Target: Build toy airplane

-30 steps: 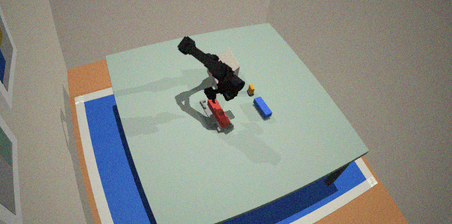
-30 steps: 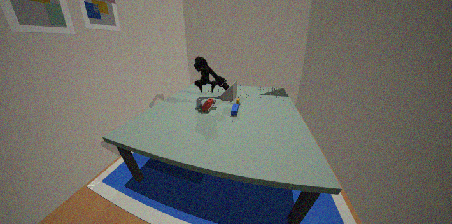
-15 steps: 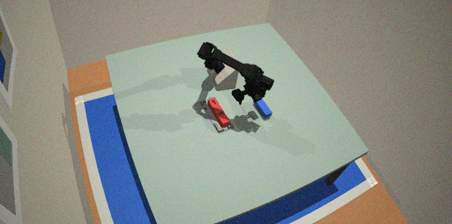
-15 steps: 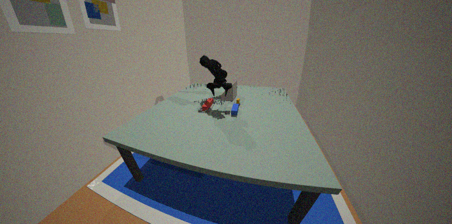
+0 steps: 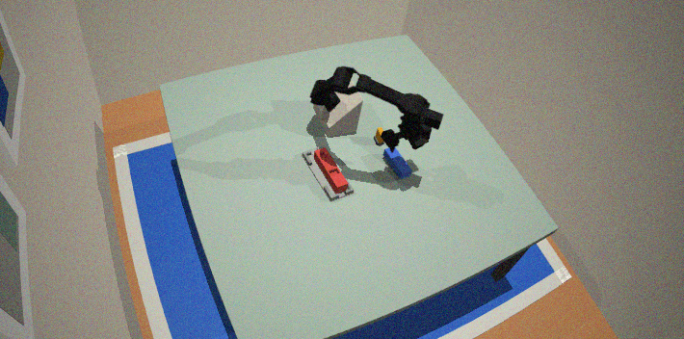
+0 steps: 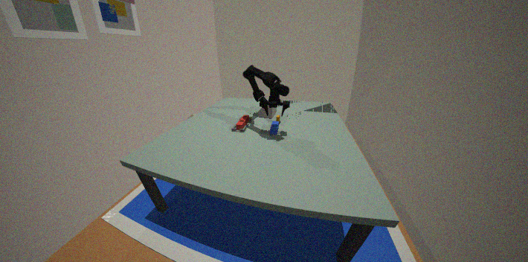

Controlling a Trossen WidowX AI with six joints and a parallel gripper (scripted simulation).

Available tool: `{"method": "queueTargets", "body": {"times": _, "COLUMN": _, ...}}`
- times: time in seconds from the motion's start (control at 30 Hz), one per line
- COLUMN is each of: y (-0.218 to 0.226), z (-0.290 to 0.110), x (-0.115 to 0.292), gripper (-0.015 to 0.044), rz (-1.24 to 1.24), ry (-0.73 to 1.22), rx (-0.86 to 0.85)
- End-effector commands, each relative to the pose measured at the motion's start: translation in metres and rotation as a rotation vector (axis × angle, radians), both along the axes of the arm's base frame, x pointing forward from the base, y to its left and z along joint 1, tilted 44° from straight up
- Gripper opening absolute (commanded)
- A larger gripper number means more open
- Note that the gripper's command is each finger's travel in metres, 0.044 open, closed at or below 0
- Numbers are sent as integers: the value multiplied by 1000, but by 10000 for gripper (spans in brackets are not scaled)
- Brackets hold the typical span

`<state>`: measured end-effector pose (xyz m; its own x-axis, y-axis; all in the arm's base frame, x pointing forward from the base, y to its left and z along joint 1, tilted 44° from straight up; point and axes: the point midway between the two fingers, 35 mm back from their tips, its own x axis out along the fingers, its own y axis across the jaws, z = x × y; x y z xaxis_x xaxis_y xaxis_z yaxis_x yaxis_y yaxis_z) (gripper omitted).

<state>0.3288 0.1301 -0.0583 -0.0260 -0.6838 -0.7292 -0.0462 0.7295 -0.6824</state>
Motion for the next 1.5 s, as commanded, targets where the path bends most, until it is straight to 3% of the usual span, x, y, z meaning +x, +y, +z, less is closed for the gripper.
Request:
{"method": "queueTargets", "body": {"times": 0.0, "y": -16, "z": -17, "x": 0, "gripper": 440, "rz": -8, "ry": 0, "rx": -2}}
{"method": "queueTargets", "body": {"times": 1.37, "y": -64, "z": -67, "x": -3, "gripper": 440, "rz": -8, "ry": -1, "rx": -5}}
{"method": "queueTargets", "body": {"times": 1.47, "y": -64, "z": -67, "x": -3, "gripper": 361, "rz": -8, "ry": -1, "rx": -5}}
